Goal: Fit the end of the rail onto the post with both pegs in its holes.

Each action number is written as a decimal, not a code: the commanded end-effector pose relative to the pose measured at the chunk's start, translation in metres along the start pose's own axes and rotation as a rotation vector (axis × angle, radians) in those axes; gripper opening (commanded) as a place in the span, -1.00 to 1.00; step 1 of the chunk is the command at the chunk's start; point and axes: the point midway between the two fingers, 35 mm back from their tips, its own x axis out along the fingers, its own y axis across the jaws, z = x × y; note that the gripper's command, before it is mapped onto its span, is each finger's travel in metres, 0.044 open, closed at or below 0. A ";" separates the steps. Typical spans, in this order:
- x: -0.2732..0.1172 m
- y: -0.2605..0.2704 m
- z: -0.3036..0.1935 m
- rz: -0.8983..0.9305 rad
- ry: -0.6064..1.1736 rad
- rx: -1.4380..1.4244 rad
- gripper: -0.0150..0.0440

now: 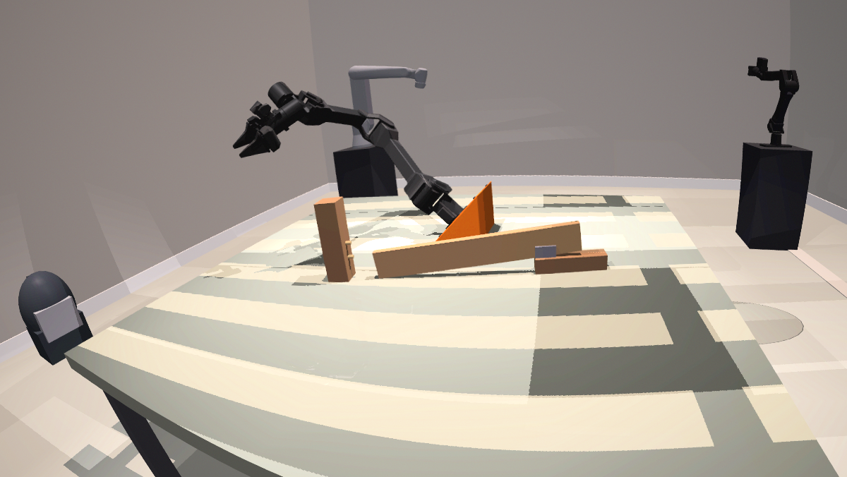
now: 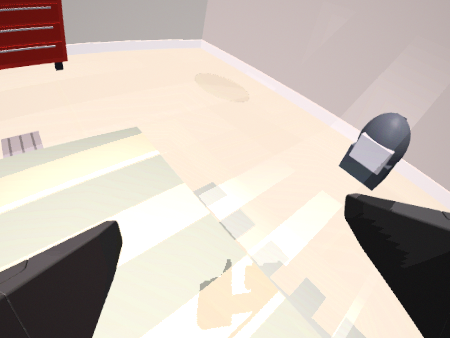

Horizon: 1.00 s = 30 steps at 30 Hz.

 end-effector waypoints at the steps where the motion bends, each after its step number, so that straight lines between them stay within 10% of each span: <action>1: 0.007 0.051 0.002 0.128 0.010 -0.114 1.00; 16: -0.036 0.288 -0.052 0.747 0.107 -0.760 1.00; 30: -0.130 0.385 -0.169 1.243 0.221 -1.616 1.00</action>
